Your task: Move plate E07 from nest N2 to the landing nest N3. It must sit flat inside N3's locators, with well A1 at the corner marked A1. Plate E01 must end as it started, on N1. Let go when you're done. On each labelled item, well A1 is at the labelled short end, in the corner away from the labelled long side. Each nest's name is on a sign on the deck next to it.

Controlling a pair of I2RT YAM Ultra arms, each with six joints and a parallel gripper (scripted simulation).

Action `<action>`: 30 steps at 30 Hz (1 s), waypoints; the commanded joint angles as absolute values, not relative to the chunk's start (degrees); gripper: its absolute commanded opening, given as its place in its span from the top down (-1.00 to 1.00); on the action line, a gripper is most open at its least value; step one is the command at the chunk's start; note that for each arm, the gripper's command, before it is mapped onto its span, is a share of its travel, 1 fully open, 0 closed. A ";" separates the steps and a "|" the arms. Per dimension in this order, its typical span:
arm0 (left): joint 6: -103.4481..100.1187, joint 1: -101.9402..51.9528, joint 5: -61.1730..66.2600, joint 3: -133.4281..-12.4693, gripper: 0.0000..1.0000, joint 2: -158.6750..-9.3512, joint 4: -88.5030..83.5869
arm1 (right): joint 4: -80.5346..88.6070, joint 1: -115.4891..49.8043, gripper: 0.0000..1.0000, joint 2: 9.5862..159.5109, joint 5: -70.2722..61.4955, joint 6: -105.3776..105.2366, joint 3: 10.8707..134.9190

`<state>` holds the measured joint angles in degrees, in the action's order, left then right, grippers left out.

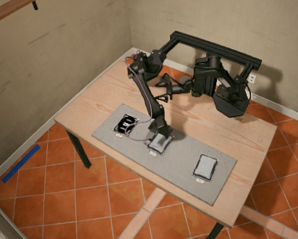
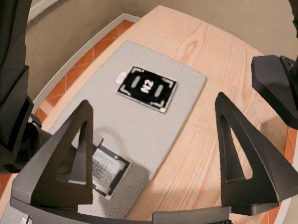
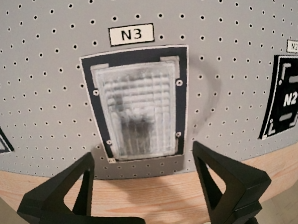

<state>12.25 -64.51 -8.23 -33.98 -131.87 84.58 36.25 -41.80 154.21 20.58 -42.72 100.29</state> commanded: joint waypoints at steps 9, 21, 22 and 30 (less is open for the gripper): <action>12.51 -64.60 -7.94 -34.96 -1.00 -132.30 84.67 | 32.33 -40.65 -1.00 152.64 16.99 -27.49 98.46; 12.51 -64.60 -7.94 -34.96 -1.00 -132.30 84.67 | 23.76 -36.42 -1.00 148.21 10.23 2.45 89.71; 12.51 -64.60 -7.94 -34.96 -1.00 -132.30 84.67 | 23.76 -36.42 -1.00 148.21 10.23 2.45 89.71; 12.51 -64.60 -7.94 -34.96 -1.00 -132.30 84.67 | 16.76 -33.35 -1.00 144.80 4.92 24.35 82.92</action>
